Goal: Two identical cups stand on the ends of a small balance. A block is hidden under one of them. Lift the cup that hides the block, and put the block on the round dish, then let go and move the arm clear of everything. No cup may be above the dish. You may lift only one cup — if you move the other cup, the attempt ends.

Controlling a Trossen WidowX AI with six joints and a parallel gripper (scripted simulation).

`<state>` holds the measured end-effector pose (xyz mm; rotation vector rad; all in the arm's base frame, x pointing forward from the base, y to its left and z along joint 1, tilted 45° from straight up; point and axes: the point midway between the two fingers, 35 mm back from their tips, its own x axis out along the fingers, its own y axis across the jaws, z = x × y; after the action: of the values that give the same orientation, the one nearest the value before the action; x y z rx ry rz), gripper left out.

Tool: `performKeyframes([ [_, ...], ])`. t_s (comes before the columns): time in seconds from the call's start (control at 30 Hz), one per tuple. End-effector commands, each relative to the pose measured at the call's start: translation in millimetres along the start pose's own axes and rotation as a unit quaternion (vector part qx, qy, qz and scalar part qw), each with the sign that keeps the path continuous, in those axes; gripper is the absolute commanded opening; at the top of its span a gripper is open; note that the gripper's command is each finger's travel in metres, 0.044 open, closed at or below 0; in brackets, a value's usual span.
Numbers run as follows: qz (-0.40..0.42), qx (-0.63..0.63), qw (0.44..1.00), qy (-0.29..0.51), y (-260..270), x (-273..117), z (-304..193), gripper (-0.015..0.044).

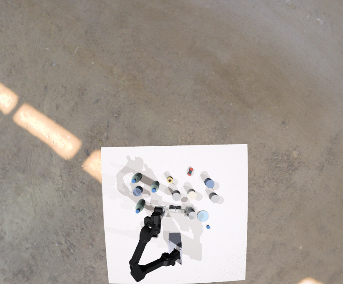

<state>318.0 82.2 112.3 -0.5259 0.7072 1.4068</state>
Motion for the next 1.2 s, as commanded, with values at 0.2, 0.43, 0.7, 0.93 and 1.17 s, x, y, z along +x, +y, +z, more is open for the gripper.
performKeyframes([
  [0.2, -0.005, -0.001, 1.0, -0.004, -0.3, -15.9, 0.8, 0.0],
  [0.43, -0.005, -0.001, 1.0, -0.005, 1.2, -24.5, 1.0, 0.0],
  [0.7, -0.005, -0.001, 1.0, -0.006, 3.3, -34.4, 1.4, 0.0],
  [0.93, 0.001, 0.0, 1.0, -0.003, 5.2, -31.4, 0.9, 0.0],
  [1.17, 0.001, 0.0, 1.0, -0.003, 5.2, -31.4, 0.9, 0.0],
])
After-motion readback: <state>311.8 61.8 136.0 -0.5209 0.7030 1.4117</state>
